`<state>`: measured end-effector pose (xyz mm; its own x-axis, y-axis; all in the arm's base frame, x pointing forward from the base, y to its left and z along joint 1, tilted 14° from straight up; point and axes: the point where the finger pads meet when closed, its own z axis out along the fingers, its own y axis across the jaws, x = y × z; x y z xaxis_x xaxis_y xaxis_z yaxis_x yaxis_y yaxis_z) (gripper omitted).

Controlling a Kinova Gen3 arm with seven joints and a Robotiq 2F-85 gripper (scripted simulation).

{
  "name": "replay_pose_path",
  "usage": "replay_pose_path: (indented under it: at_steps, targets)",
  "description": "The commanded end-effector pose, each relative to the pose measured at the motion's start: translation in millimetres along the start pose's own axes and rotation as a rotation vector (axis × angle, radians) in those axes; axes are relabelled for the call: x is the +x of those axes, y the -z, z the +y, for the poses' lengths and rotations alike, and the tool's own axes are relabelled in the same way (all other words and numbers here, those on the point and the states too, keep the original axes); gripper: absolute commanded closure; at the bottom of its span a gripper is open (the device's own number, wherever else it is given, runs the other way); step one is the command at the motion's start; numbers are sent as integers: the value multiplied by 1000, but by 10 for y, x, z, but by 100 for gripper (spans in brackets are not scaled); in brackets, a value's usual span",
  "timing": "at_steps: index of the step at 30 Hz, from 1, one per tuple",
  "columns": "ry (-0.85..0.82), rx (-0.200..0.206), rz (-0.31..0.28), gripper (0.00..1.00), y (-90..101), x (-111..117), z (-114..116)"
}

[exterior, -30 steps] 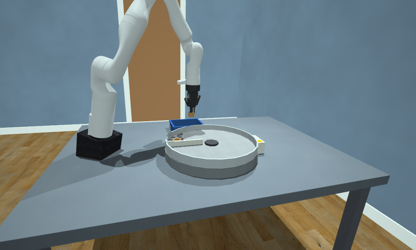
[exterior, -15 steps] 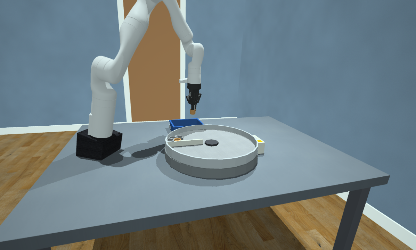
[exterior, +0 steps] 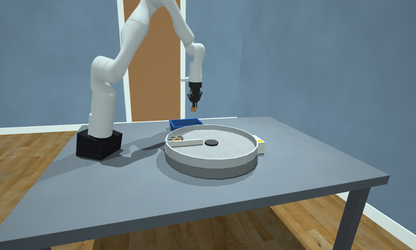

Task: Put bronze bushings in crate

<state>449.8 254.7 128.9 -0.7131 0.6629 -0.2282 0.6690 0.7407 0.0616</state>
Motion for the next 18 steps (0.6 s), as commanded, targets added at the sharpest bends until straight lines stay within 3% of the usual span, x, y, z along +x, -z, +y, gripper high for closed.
replay_pose_path:
  at_steps: [1, 5, 10, 18]
  targets:
    - [1, 2, -2, 100, -14, -2, 2]
    - [1, 2, -2, 100, -14, -2, 2]
    - [2, 3, -2, 100, -223, 3, 2]
    - [2, 3, -2, 100, -223, 3, 2]
